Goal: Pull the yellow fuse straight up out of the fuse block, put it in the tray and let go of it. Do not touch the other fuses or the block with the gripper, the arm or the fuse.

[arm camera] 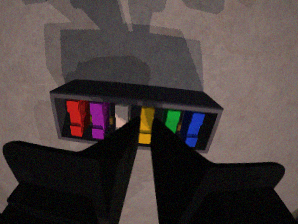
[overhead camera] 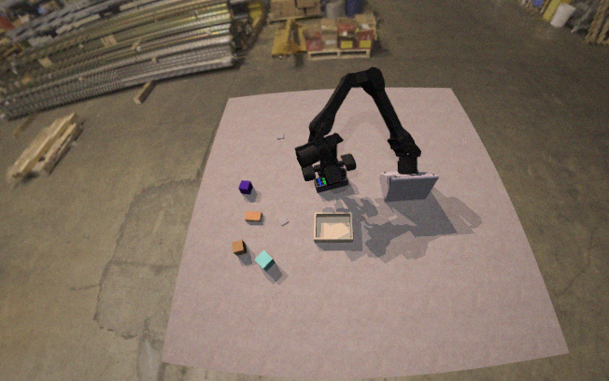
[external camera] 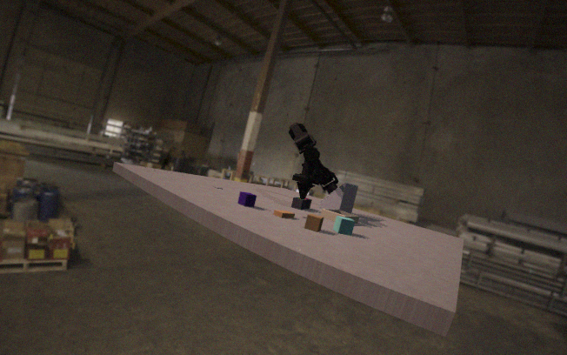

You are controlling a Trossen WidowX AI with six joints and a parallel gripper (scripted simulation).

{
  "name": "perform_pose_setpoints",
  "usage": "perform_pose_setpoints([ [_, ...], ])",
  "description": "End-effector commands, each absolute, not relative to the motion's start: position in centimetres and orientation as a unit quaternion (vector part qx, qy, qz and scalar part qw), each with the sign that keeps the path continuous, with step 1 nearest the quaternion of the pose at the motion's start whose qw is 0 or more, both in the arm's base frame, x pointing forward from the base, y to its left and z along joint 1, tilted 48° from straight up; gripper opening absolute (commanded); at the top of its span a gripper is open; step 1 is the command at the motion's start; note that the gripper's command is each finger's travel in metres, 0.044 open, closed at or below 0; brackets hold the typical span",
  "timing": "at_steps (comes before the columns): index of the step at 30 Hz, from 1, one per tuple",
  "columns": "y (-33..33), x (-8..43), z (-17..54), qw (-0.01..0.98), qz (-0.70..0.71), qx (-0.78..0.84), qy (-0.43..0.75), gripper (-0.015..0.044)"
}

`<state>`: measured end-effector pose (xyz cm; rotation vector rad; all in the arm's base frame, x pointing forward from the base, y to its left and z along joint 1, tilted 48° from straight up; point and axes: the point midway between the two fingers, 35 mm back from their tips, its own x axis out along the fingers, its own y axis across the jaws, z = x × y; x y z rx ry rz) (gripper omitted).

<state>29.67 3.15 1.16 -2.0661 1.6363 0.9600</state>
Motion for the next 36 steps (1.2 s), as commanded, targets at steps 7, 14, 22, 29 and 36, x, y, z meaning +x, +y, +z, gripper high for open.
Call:
perform_pose_setpoints([
  [7, 3.2, 29.7, 1.2, 0.168, 0.337, -0.726, 0.575, 0.0000],
  [14, 3.4, 29.7, 1.4, 0.168, 0.337, -0.726, 0.575, 0.0000],
  [22, 3.7, 29.6, 1.7, 0.167, 0.337, -0.726, 0.575, 0.0000],
  [29, 4.0, 29.6, 1.9, 0.167, 0.338, -0.727, 0.575, 0.0000],
  [36, 4.2, 29.6, 2.1, 0.167, 0.338, -0.727, 0.575, 0.0000],
])
